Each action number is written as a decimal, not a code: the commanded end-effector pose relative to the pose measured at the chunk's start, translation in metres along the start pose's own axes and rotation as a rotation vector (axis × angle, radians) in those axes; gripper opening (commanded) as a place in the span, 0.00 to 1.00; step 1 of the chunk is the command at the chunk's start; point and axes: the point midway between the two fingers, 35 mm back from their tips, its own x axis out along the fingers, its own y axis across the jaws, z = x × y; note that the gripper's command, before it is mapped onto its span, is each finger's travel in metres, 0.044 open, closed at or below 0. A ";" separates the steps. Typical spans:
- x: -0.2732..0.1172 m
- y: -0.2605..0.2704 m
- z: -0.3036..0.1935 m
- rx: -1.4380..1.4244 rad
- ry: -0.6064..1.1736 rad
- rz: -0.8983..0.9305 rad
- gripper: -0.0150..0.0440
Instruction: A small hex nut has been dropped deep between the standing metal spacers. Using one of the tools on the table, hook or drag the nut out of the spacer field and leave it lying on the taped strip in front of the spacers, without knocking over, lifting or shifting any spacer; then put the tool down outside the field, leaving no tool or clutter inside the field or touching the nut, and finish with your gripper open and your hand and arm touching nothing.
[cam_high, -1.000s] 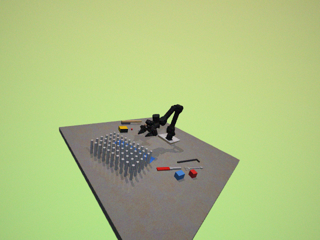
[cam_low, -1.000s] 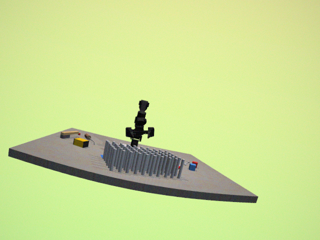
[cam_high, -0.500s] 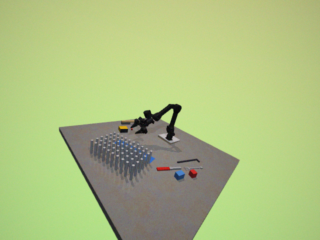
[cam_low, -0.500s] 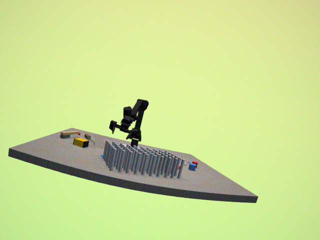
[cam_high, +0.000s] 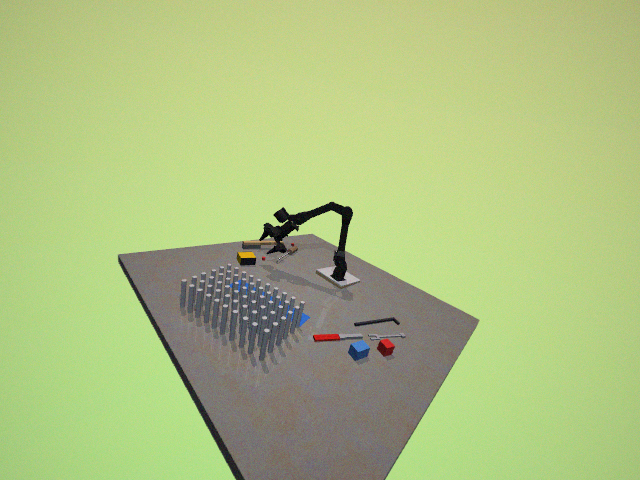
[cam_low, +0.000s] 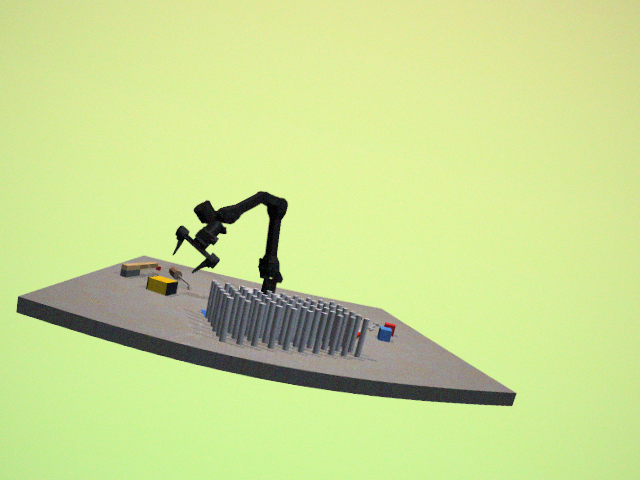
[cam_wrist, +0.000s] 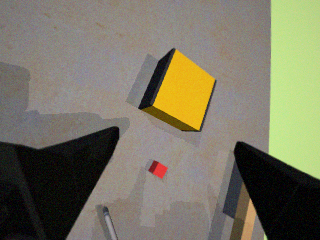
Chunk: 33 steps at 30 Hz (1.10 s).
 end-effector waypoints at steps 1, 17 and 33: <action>-0.010 -0.036 -0.064 -0.103 0.142 0.031 1.00; -0.093 -0.068 -0.257 -0.341 0.373 0.336 1.00; -0.099 -0.059 -0.258 -0.341 0.373 0.338 1.00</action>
